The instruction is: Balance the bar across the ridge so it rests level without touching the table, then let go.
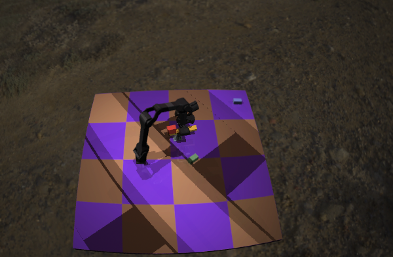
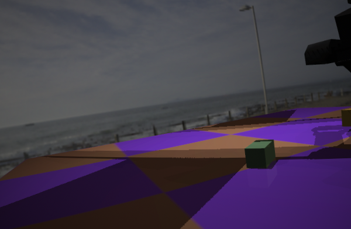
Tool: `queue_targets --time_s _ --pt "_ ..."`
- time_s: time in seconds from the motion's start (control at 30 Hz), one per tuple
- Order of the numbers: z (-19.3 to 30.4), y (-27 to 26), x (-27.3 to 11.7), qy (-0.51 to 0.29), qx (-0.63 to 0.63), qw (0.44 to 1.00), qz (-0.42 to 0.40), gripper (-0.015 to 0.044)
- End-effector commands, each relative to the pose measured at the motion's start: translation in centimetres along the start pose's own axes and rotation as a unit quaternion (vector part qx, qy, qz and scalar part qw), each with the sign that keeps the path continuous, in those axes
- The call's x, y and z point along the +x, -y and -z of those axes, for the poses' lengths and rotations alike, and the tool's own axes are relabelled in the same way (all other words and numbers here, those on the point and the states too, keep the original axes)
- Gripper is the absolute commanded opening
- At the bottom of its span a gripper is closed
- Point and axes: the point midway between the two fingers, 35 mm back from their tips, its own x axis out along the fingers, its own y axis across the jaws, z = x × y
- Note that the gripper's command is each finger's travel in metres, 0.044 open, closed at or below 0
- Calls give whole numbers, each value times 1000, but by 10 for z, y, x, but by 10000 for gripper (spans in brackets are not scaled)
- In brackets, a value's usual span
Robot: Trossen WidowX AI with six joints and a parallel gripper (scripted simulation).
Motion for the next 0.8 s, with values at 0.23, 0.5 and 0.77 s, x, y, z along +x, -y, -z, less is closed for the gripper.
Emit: queue_targets --time_s 0.23,0.5,0.77 --pt "0 0 1 1 1 1000 1 0" --pt "0 0 2 1 1 1000 1 0" --pt "0 0 3 1 1 1000 1 0"
